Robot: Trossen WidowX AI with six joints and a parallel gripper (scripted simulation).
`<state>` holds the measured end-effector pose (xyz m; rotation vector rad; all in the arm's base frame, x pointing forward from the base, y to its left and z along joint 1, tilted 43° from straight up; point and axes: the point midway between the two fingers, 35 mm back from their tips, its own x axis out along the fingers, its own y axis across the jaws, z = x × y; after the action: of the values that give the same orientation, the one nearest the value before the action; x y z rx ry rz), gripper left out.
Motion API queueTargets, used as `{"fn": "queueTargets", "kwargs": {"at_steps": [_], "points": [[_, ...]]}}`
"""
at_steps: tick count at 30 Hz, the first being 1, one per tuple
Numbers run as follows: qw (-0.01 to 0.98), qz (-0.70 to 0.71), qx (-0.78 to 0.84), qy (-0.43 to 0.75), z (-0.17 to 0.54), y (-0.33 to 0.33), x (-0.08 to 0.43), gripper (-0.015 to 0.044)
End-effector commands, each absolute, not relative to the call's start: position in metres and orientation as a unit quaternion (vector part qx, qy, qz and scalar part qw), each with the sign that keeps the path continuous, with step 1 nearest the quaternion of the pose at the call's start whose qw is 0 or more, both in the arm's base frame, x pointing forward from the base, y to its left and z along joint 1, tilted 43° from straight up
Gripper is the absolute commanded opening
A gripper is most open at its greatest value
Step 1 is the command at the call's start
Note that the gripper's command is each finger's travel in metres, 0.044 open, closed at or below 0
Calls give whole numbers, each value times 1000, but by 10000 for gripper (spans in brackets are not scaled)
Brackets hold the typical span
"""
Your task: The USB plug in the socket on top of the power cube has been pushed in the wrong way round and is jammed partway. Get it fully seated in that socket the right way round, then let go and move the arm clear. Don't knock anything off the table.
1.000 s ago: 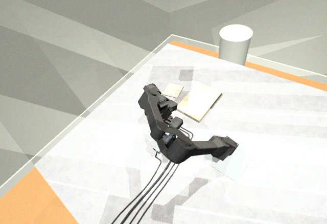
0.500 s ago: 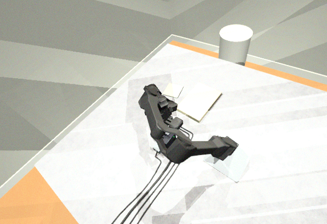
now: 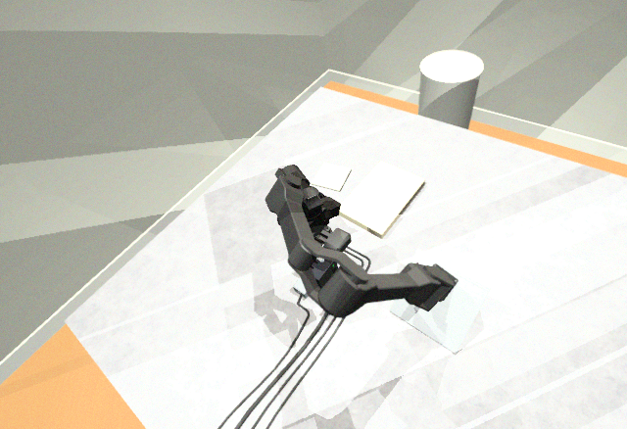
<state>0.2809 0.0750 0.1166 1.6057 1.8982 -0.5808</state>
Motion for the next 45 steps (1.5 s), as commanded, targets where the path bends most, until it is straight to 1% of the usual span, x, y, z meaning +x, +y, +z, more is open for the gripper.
{"fn": "queueTargets", "kwargs": {"at_steps": [1,45], "points": [[287,-219,603,712,116,76,280,0],[287,-219,603,712,112,80,280,0]]}}
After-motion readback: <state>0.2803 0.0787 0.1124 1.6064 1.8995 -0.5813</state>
